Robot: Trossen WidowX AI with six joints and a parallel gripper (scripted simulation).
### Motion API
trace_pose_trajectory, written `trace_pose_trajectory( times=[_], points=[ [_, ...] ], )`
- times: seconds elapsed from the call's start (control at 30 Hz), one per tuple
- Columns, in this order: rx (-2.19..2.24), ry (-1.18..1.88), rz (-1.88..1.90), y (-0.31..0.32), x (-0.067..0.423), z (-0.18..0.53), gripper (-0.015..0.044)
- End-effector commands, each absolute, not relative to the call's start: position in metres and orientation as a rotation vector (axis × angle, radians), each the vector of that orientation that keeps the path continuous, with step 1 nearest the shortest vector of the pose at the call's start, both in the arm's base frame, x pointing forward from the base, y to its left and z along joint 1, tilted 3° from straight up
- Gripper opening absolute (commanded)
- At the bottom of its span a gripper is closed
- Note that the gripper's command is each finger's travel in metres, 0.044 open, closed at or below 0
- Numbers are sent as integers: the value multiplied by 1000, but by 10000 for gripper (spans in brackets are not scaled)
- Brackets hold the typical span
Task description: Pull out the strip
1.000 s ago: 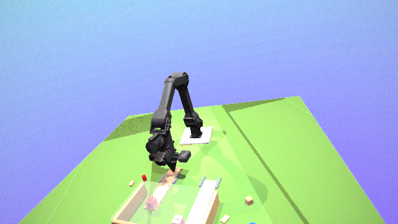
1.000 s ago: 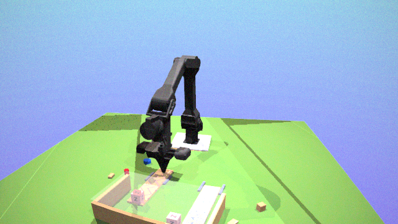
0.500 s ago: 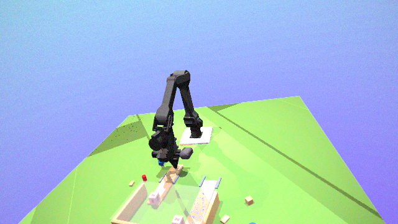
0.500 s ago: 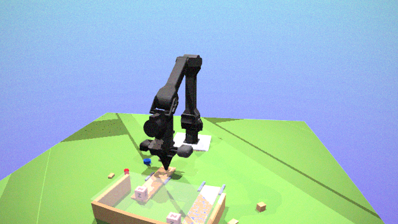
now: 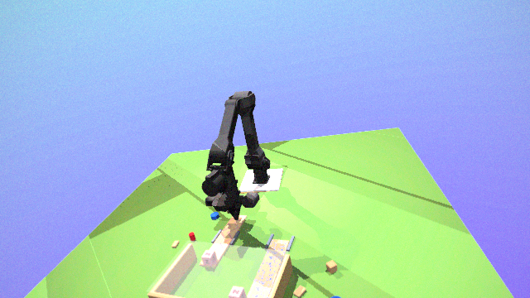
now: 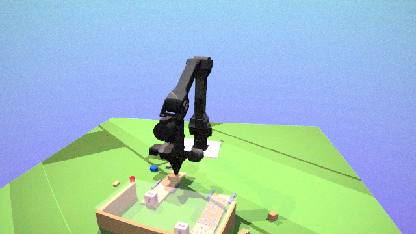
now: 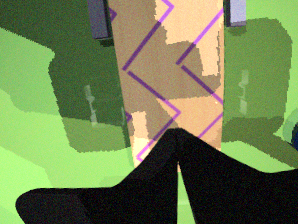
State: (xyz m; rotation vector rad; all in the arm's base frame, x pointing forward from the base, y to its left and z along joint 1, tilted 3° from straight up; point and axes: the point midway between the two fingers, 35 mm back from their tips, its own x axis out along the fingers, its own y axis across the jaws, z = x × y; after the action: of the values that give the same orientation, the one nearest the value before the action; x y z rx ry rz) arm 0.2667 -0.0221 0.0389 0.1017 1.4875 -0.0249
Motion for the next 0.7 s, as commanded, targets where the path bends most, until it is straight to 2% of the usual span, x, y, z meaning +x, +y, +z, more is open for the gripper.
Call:
trace_pose_trajectory(
  times=[0.0,0.67],
  points=[
    [99,1511,-24,-21,254,34,0],
    [99,1514,-24,-18,225,32,0]
  ],
)
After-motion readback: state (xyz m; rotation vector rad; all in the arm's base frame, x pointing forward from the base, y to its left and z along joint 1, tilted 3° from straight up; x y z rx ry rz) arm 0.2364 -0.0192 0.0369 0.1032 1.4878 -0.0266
